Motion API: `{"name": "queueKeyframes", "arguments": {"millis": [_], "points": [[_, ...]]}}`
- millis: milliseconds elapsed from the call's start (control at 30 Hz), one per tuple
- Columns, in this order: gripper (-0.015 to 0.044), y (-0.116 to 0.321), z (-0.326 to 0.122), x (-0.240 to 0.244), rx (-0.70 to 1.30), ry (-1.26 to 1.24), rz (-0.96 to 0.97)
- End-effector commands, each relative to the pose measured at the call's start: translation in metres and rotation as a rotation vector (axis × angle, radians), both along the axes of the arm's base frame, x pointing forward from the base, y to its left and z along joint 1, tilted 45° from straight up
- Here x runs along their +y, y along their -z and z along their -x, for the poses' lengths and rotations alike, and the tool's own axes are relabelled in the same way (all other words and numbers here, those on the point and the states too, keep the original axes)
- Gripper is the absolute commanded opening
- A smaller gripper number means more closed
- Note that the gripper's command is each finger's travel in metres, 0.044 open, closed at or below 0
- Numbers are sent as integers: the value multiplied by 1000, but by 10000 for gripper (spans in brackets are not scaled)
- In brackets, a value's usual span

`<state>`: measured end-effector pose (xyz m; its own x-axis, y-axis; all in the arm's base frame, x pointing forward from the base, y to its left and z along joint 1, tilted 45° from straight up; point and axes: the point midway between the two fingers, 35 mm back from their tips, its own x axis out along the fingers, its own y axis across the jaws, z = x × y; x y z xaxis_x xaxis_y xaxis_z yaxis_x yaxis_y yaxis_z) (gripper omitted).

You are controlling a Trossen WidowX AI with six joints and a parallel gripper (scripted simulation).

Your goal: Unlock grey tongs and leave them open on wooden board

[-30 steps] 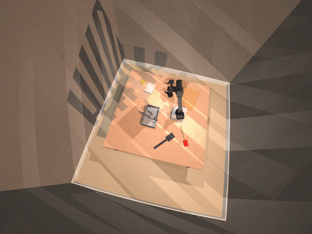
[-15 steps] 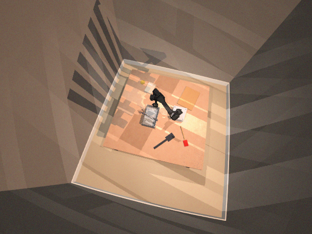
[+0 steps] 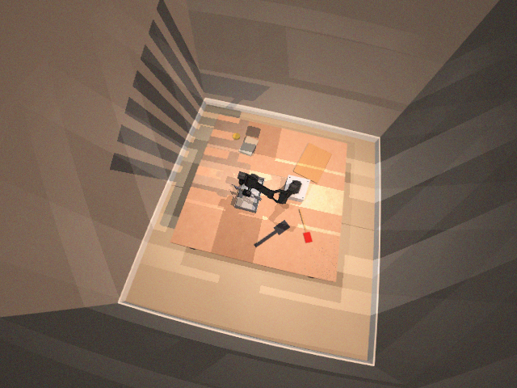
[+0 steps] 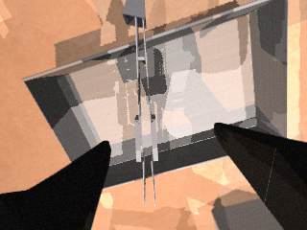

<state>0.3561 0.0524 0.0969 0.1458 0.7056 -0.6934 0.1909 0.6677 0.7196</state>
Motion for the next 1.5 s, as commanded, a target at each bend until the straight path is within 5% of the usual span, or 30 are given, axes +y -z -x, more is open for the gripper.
{"name": "queueKeyframes", "arguments": {"millis": [0, 1467], "points": [[440, 10, 6, 27, 108, 10, 0], [440, 38, 7, 62, 108, 10, 0]]}}
